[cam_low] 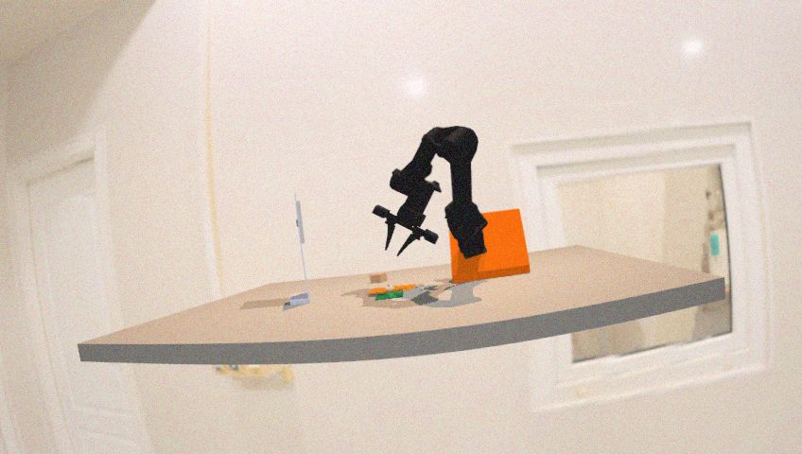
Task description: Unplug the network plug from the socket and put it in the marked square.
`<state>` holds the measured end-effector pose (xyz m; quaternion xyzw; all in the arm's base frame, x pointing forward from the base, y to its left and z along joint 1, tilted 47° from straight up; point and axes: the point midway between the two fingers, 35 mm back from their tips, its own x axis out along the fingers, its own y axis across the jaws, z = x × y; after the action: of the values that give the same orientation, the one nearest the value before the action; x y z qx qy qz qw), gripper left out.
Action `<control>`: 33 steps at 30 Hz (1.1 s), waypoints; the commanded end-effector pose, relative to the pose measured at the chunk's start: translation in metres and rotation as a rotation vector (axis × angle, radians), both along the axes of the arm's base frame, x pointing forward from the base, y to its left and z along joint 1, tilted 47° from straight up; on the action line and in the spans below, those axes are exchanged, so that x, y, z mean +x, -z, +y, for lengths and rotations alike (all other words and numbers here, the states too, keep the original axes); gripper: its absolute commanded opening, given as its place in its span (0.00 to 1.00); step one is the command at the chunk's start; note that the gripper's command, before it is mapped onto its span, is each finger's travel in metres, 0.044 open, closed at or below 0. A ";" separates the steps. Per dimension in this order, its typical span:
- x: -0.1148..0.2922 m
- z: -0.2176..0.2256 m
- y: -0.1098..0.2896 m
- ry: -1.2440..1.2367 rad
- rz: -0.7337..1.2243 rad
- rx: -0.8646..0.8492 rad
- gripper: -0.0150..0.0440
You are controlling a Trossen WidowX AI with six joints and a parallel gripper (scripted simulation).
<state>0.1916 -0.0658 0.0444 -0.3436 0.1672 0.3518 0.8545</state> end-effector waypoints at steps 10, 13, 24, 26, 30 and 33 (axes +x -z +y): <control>-0.003 -0.008 -0.012 0.000 -0.013 0.004 0.52; -0.004 -0.009 -0.015 0.000 -0.015 0.005 0.52; -0.007 -0.018 -0.023 0.002 -0.009 0.006 0.52; -0.007 -0.022 -0.026 0.003 -0.008 0.005 0.52; -0.008 -0.031 -0.033 0.005 -0.006 0.004 0.52; -0.009 -0.037 -0.039 0.008 -0.002 0.005 0.52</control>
<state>0.1837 -0.0970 0.0793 -0.3411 0.1641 0.3479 0.8577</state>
